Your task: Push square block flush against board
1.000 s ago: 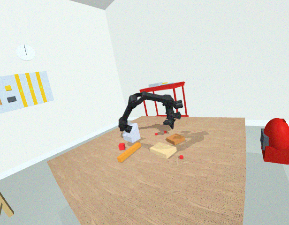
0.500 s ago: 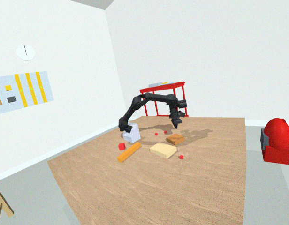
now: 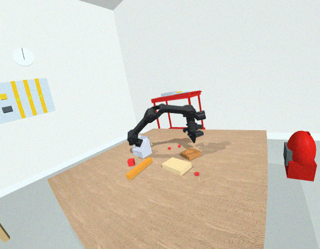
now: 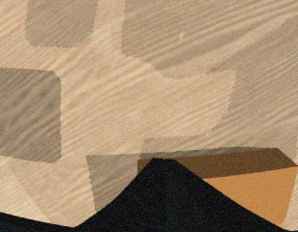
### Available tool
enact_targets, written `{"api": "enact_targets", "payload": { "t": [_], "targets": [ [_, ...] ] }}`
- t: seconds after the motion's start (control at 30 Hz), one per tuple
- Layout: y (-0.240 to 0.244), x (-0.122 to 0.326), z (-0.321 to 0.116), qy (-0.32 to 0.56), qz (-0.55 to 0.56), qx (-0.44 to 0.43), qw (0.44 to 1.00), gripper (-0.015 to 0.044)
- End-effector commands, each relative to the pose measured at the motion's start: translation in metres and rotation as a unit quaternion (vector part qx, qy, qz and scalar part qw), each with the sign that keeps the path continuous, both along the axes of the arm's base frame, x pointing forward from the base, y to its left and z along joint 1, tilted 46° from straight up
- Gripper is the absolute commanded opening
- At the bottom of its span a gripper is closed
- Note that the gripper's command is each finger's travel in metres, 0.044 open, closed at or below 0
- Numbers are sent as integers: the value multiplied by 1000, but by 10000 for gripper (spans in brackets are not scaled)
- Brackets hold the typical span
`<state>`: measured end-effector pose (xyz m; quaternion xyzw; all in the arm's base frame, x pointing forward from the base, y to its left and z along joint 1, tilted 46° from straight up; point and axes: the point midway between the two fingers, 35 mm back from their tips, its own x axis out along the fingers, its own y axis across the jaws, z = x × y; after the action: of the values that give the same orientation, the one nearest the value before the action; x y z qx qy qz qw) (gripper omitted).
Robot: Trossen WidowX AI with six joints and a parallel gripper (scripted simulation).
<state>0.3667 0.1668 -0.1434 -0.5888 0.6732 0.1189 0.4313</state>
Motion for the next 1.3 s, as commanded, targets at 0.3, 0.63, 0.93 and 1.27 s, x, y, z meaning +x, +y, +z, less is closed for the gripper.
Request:
{"api": "enact_targets", "payload": {
  "t": [0.3,0.63,0.93,1.27],
  "targets": [
    [-37,7,-39,59,52,-12,997,0],
    [-46,6,-31,59,52,-12,997,0],
    [-54,3,-23,59,52,-12,997,0],
    [-64,0,-13,60,52,-12,997,0]
  ]
}}
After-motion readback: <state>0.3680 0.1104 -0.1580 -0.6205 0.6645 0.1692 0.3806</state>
